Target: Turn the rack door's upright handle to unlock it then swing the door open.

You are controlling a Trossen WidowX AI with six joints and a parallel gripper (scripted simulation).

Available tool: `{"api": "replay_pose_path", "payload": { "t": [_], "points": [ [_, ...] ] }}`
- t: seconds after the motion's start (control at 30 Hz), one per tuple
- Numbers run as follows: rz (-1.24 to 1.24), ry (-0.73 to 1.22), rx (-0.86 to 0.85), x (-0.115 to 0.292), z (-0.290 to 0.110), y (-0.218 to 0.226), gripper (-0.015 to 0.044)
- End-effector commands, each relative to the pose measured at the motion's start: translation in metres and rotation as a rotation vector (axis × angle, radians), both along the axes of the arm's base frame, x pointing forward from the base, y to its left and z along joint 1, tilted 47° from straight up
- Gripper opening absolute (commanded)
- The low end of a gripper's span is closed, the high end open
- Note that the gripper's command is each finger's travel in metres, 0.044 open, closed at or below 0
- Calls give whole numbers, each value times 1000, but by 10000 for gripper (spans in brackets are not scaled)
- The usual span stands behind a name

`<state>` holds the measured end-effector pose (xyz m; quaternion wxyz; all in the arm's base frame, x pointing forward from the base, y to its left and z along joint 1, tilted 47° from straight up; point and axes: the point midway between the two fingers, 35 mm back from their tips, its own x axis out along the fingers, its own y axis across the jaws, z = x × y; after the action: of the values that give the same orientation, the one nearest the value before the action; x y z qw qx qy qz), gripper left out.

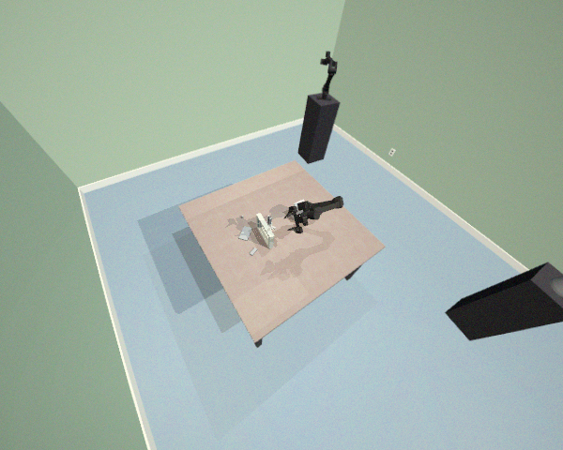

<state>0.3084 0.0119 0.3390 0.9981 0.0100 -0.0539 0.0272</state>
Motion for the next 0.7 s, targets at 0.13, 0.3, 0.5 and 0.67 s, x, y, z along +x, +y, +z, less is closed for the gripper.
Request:
{"api": "replay_pose_path", "payload": {
  "t": [0.13, 0.3, 0.5, 0.67],
  "points": [
    [7, 97, -33, 14, -18, -2, 297],
    [23, 236, -73, 30, -44, -6, 297],
    [50, 400, -107, 45, -77, -11, 297],
    [80, 535, -123, 53, -104, -16, 297]
  ]
}}
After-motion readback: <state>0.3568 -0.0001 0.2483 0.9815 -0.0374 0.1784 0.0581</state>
